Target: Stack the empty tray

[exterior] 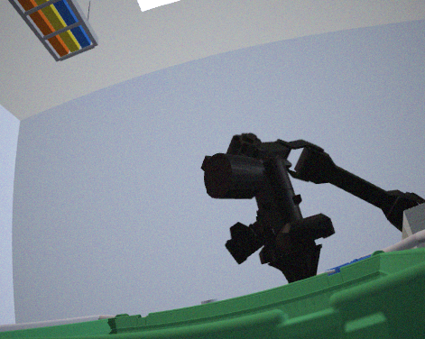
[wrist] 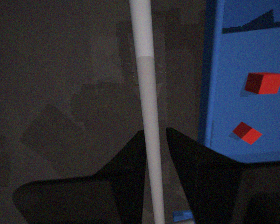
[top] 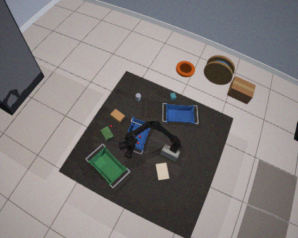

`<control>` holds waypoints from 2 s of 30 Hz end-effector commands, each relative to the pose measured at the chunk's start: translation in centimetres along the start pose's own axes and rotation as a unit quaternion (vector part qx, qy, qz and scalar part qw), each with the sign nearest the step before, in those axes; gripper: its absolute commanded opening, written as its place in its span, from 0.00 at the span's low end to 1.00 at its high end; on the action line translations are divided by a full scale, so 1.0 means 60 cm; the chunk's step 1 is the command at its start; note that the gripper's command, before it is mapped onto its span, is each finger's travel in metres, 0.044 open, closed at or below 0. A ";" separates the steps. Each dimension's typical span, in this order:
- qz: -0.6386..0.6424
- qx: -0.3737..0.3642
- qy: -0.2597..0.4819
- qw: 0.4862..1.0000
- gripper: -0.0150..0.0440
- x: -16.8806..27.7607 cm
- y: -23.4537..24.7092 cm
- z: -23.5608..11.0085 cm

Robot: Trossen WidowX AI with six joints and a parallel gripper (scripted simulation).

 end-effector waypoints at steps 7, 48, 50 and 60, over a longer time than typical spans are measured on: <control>0.001 -0.001 -0.005 1.000 0.40 0.007 -0.038 -0.045; -0.002 0.001 -0.006 1.000 0.40 0.019 -0.113 -0.073; -0.002 0.001 -0.006 1.000 0.40 0.019 -0.113 -0.073; -0.002 0.001 -0.006 1.000 0.25 0.019 -0.113 -0.073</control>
Point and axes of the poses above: the point midway between the two fingers, 35 mm back from their tips, its own z axis out along the fingers, its own y axis across the jaws, x = y × z, the point moved 10 cm from there along -z, back along the fingers, and after that the axes turned 11 degrees about -z, right-handed, at the moved point
